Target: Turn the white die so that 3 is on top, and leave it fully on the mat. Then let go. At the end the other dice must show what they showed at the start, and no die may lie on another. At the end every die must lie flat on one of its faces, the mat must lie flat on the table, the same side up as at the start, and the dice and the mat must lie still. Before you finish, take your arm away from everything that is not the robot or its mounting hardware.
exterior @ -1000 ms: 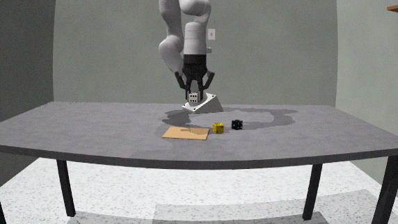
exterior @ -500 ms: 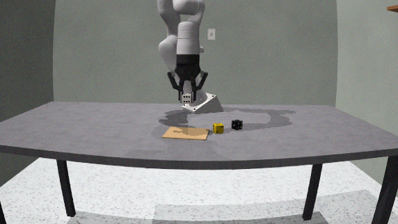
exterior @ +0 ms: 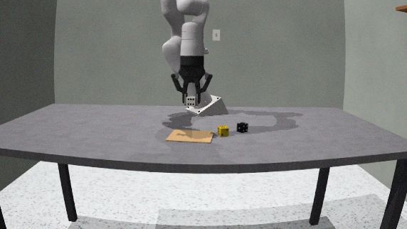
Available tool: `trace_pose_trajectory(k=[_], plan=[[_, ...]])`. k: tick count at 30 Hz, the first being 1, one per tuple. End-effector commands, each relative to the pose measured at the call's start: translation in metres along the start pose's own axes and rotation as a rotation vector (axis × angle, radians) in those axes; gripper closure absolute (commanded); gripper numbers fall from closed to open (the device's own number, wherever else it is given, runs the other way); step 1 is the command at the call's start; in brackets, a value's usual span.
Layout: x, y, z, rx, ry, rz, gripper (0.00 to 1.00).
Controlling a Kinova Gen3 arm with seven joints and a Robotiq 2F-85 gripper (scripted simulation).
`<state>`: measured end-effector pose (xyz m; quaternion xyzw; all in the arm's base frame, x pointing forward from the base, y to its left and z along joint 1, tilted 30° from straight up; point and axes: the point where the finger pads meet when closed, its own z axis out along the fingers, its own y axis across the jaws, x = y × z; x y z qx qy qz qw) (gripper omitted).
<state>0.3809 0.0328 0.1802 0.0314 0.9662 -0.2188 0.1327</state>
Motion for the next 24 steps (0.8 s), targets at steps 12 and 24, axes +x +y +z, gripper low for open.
trace_pose_trajectory(k=[12, 24], plan=[[-0.001, 0.0, 0.036, 0.0, 0.001, 0.0, 0.74], [-0.001, 0.0, 0.082, 0.0, 0.001, 0.0, 0.74]])
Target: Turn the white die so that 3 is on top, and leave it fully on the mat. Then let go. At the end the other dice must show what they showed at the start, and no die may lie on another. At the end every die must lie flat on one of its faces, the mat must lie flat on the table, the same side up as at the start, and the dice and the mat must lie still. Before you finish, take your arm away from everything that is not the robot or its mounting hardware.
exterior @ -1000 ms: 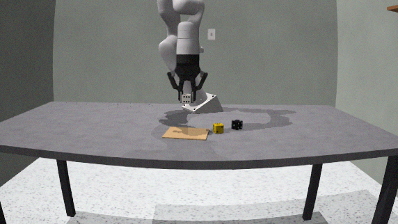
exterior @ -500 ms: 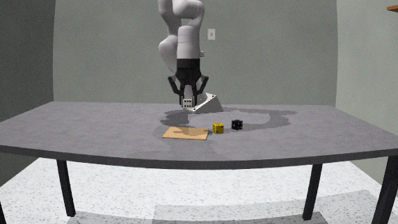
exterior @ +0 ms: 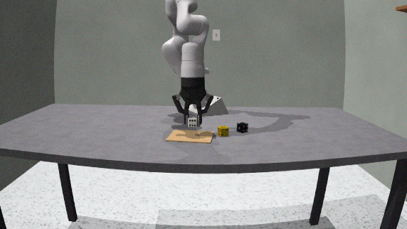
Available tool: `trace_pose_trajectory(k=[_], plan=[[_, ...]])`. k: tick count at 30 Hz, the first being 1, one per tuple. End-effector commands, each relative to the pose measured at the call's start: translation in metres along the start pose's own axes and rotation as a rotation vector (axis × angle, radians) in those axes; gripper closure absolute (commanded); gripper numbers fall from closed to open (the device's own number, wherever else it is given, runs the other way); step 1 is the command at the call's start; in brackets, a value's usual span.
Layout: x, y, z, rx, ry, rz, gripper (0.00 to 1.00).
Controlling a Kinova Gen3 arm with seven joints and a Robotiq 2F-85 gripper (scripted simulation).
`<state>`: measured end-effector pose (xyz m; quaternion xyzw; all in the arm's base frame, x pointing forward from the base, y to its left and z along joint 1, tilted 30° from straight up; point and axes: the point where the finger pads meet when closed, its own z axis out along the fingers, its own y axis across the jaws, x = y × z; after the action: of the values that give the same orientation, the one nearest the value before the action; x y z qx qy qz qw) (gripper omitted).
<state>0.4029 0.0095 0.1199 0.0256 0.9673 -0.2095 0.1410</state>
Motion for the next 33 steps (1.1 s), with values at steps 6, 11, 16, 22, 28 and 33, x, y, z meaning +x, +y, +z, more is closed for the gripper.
trace_pose_trajectory(k=[6, 11, 16, 22, 28, 33], plan=[[0.004, -0.007, 0.026, 0.021, 0.018, 0.005, 0.74], [0.004, -0.007, 0.027, 0.021, 0.018, 0.005, 0.74], [0.004, -0.007, 0.027, 0.021, 0.018, 0.005, 0.74], [0.004, -0.007, 0.027, 0.021, 0.018, 0.005, 0.74], [0.004, -0.007, 0.027, 0.021, 0.018, 0.005, 0.74], [0.004, -0.007, 0.027, 0.021, 0.018, 0.005, 0.74]])
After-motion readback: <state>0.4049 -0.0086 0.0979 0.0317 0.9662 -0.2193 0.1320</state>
